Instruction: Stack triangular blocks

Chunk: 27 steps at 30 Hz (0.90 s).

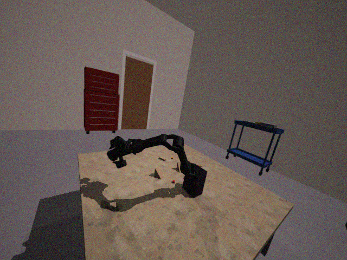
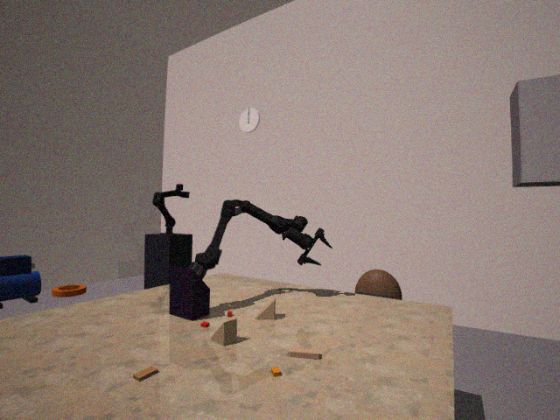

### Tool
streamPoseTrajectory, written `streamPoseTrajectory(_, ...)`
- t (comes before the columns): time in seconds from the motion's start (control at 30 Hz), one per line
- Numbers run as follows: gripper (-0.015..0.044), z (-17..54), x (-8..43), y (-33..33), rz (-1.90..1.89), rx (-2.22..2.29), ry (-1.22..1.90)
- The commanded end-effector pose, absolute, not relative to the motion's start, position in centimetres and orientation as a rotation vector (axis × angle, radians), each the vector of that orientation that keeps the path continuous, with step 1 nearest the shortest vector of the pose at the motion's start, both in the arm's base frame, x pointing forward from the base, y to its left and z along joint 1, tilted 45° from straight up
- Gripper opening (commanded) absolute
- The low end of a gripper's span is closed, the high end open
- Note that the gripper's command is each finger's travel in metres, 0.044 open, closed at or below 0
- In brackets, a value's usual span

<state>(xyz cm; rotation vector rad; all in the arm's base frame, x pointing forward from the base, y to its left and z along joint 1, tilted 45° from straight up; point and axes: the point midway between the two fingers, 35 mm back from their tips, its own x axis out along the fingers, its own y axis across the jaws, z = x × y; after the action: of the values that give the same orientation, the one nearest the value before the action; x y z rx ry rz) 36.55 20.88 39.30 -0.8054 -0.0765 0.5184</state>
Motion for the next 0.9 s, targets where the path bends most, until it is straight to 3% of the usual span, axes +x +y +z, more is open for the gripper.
streamPoseTrajectory(0.0,0.044,32.7,38.2,18.6,0.597,-0.783,0.138)
streamPoseTrajectory(0.23,0.044,22.2,38.2,13.2,0.722,-0.628,0.536)
streamPoseTrajectory(0.47,0.044,13.5,33.7,7.3,0.798,-0.222,0.958)
streamPoseTrajectory(0.7,0.044,10.0,28.2,4.0,0.784,0.333,1.227)
streamPoseTrajectory(0.87,0.044,10.0,28.1,4.0,0.782,0.35,1.232)
